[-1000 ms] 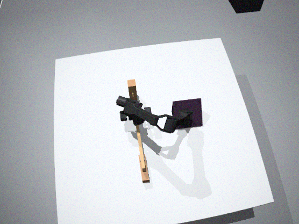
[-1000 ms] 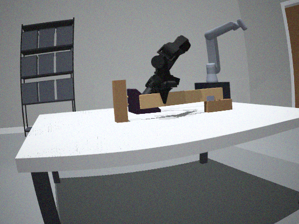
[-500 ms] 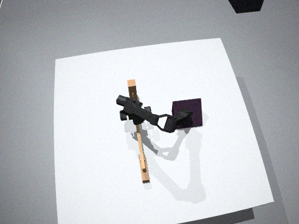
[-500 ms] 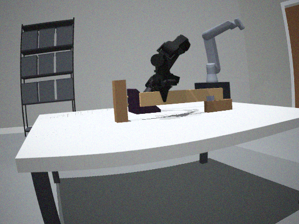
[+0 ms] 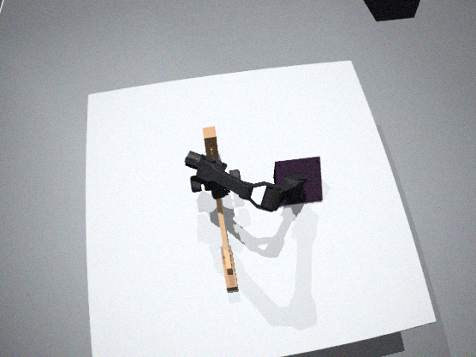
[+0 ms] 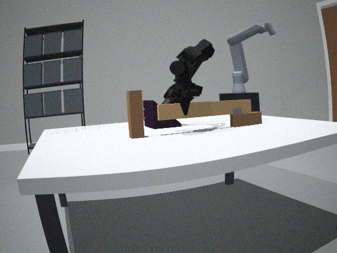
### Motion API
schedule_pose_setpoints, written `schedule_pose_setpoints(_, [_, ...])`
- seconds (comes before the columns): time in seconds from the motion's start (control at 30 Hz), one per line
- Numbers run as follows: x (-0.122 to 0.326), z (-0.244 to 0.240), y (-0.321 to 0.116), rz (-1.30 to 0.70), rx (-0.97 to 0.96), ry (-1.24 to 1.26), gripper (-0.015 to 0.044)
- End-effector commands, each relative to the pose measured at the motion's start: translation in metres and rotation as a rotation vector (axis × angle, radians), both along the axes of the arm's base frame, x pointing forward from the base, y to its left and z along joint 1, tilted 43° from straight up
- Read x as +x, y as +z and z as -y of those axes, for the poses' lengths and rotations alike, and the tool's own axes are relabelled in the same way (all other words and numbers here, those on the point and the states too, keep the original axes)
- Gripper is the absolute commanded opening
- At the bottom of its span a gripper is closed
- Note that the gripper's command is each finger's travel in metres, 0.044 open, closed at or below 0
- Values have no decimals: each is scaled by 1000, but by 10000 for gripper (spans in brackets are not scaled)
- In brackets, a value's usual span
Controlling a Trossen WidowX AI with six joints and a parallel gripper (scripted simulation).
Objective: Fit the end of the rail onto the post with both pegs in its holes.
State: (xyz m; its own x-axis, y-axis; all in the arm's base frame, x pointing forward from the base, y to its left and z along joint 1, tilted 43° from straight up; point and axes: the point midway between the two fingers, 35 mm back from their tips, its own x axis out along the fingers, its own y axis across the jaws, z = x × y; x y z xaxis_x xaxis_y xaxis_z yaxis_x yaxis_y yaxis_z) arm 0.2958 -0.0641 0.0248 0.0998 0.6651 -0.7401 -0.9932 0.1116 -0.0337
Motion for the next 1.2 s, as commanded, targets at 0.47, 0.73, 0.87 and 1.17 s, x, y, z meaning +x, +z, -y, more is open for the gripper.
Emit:
schedule_pose_setpoints(0.47, [-2,1,1,-2,-2,-6,0])
schedule_pose_setpoints(0.73, [-2,1,0,-2,-2,-6,0])
schedule_pose_setpoints(0.87, [-2,1,0,-2,-2,-6,0])
schedule_pose_setpoints(1.17, [-2,3,-2,-2,-2,-6,0])
